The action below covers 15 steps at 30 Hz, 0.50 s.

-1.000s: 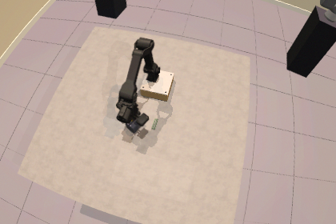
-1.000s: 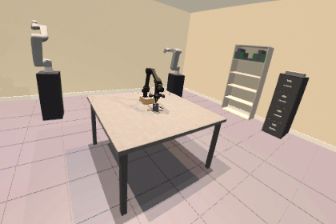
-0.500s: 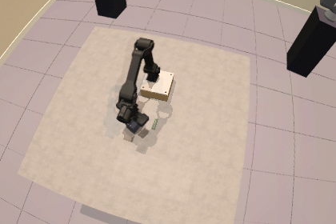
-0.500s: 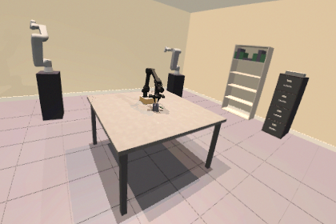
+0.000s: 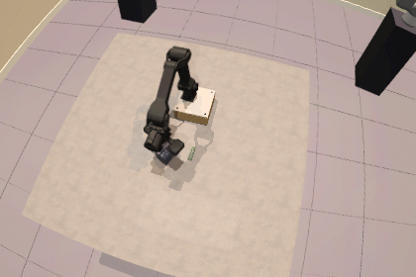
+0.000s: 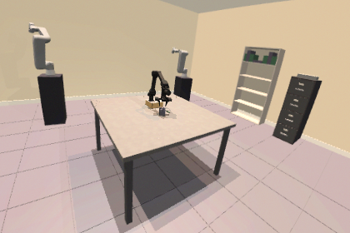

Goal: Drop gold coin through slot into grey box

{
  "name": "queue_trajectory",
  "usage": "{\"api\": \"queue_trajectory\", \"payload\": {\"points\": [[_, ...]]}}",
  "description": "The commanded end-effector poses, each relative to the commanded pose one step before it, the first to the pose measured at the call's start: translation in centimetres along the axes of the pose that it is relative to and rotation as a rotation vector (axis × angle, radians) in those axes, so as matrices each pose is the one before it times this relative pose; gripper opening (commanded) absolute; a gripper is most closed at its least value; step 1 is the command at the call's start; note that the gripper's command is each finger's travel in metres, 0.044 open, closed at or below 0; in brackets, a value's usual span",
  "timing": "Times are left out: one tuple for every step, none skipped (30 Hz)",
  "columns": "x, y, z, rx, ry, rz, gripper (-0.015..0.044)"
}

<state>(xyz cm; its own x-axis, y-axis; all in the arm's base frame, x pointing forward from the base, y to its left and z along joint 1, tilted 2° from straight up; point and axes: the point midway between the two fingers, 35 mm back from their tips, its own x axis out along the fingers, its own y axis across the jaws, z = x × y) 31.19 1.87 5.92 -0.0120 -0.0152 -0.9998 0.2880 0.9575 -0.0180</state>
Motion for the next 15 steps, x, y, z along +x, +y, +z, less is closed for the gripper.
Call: {"api": "queue_trajectory", "payload": {"points": [[-0.852, 0.03, 0.105, 0.0005, -0.01156, 0.00331, 0.0423], [-0.242, -0.003, 0.0, -0.0002, 0.00038, -0.00013, 0.044], [-0.724, -0.01, -0.016, -0.0004, 0.00141, -0.00041, 0.044], [-1.205, -0.028, -0.075, -0.0002, 0.00279, -0.00076, 0.044], [-1.206, -0.046, -0.134, 0.0, 0.0031, -0.00081, 0.044], [-0.721, -0.035, -0.109, 0.0002, 0.00208, -0.00052, 0.044], [-0.241, -0.013, -0.041, 0.0001, 0.0007, -0.00018, 0.044], [0.0, 0.0, 0.0, 0.0, 0.0, 0.0, 0.044], [0.0, 0.0, 0.0, 0.0, 0.0, 0.0, 0.044], [0.0, 0.0, 0.0, 0.0, 0.0, 0.0, 0.044], [0.0, 0.0, 0.0, 0.0, 0.0, 0.0, 0.044], [0.0, 0.0, 0.0, 0.0, 0.0, 0.0, 0.044], [0.0, 0.0, 0.0, 0.0, 0.0, 0.0, 0.044], [0.0, 0.0, 0.0, 0.0, 0.0, 0.0, 0.044], [0.0, 0.0, 0.0, 0.0, 0.0, 0.0, 0.044]]}}
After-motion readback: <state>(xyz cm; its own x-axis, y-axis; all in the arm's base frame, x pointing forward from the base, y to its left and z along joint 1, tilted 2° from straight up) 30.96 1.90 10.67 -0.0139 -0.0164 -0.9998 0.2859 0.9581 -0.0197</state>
